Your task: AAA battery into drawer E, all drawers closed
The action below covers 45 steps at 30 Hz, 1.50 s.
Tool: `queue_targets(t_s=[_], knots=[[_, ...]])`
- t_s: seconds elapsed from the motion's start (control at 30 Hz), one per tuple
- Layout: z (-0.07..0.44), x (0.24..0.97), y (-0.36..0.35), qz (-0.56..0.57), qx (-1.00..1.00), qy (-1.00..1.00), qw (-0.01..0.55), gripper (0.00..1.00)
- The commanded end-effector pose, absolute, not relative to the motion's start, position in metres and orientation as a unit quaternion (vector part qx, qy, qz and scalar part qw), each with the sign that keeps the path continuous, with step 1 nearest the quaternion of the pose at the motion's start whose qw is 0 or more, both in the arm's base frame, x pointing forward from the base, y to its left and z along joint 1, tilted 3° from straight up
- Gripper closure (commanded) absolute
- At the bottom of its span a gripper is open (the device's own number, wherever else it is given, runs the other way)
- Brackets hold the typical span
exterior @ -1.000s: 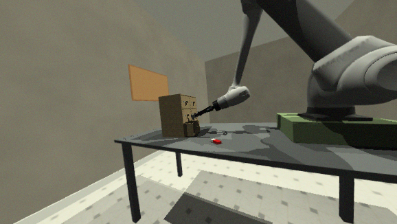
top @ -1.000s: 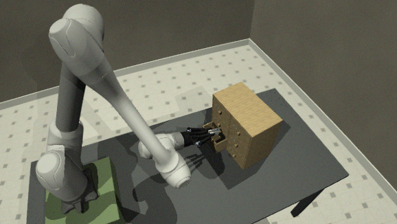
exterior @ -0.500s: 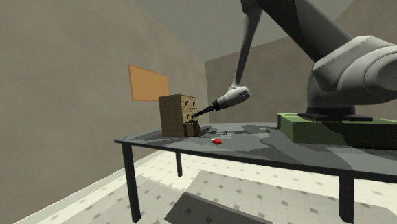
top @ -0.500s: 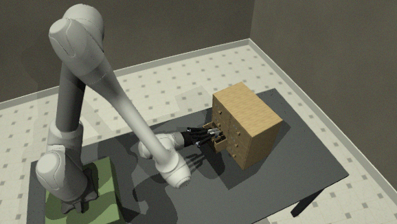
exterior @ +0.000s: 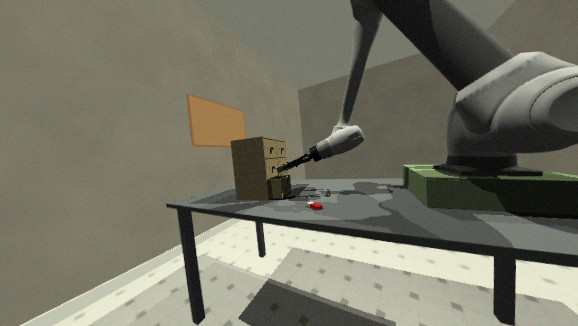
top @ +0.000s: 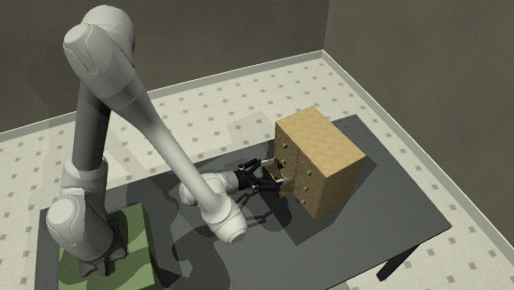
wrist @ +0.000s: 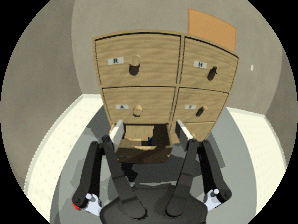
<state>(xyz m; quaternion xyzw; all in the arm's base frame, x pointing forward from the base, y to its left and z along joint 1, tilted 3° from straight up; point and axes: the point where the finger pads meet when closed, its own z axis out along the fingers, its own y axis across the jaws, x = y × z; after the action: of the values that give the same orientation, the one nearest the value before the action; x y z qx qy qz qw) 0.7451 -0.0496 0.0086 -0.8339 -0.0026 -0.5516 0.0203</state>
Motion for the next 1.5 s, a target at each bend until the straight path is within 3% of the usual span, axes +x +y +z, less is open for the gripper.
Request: queue_targets(t_s=[0.0,0.53,1.47], knots=[[0.009,0.745,-0.050,-0.552,-0.834,-0.003,0.020,0.00],[0.011,0.728,-0.050,-0.552,-0.834,-0.003,0.020,0.00],[0.025,0.599,-0.054,-0.552,-0.834,-0.003,0.020,0.00]])
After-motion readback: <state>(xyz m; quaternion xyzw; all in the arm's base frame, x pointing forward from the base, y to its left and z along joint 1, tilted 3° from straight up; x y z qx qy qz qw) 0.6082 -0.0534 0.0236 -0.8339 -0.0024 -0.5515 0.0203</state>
